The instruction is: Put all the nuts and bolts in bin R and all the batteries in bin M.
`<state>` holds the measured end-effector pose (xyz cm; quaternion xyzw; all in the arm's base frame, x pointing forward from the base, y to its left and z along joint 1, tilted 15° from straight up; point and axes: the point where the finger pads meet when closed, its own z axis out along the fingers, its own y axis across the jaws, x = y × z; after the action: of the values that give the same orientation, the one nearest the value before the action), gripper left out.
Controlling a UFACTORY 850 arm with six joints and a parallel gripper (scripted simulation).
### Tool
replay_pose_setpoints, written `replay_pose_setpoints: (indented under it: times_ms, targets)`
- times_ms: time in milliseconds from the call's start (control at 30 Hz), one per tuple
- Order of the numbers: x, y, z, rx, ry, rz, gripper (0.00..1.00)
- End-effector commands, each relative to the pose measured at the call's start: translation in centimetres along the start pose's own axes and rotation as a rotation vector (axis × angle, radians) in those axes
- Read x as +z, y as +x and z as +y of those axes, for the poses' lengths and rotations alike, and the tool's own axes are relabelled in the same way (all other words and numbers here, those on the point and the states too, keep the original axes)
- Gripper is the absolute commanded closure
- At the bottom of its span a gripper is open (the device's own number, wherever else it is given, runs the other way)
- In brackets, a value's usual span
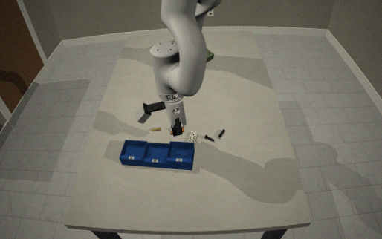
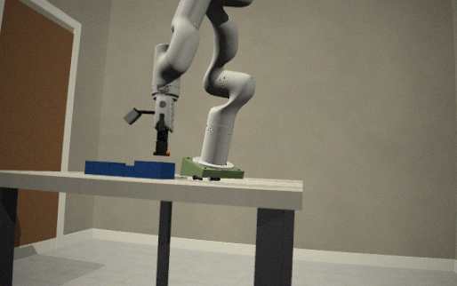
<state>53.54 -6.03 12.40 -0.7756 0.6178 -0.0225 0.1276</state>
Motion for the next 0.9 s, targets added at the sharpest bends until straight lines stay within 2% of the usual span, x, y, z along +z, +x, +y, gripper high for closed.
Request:
replay_pose_setpoints:
  times_ms: [0,133,200,233,300,433,867]
  targets:
    - [0.0,2.3,-0.9,0.143,-0.004,0.001,1.00]
    - [0.0,4.6,-1.6,0.245,0.001,0.000,1.00]
    - [0.0,4.6,-1.6,0.245,0.001,0.000,1.00]
    - [0.0,5.2,-1.8,0.325,0.002,0.000,1.00]
    - [0.0,6.3,-2.2,0.366,-0.001,0.001,1.00]
    - [0.0,8.5,-2.8,0.382,-0.004,0.002,1.00]
    - [0.0,8.8,-3.0,0.382,-0.004,0.002,1.00]
